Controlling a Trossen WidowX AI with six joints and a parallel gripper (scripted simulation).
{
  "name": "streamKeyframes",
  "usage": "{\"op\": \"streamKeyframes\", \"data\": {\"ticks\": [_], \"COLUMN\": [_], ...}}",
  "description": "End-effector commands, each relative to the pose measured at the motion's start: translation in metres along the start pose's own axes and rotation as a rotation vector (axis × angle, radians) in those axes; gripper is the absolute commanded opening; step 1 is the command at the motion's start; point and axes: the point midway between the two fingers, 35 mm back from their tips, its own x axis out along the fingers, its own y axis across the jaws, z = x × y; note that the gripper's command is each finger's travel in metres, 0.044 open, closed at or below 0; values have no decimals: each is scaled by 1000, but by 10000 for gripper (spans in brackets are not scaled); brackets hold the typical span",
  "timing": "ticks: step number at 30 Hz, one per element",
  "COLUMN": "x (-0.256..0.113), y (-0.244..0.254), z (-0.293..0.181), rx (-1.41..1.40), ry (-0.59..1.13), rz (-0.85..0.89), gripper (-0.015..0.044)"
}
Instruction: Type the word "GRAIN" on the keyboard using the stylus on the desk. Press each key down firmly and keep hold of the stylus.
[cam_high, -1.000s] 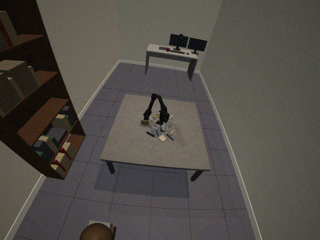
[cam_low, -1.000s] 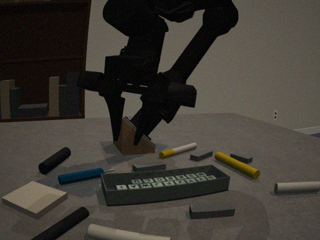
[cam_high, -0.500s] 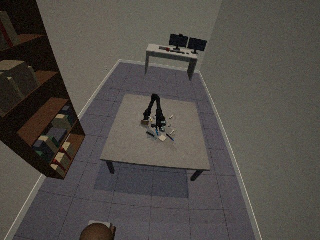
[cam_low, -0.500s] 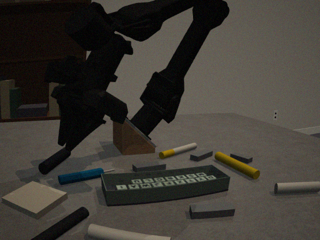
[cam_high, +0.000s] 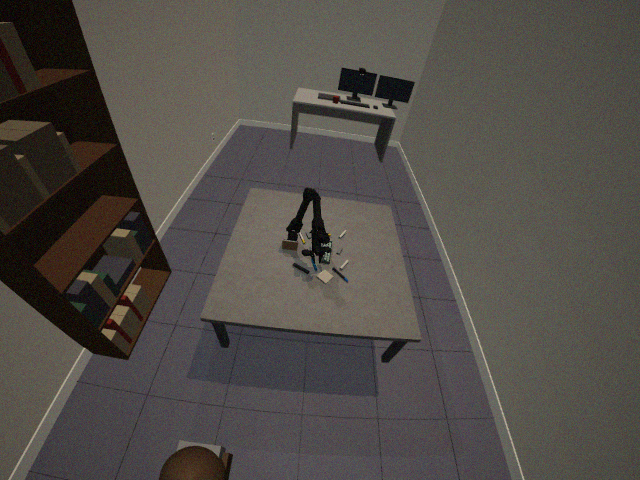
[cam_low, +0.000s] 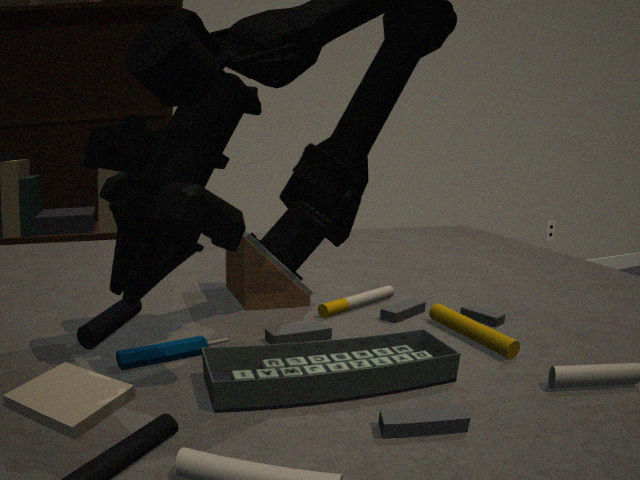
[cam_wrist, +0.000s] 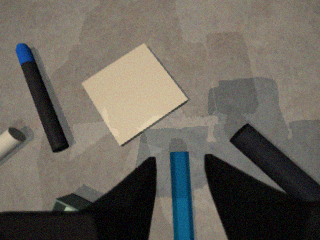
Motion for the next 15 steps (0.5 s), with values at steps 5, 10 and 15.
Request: {"op": "streamKeyframes", "data": {"ticks": [5, 10, 15], "x": [4, 6, 8], "y": [-3, -3, -3], "z": [-5, -7, -7], "rx": [8, 8, 8], "ry": [5, 5, 5], "rz": [-8, -8, -8], "gripper": [150, 150, 150]}}
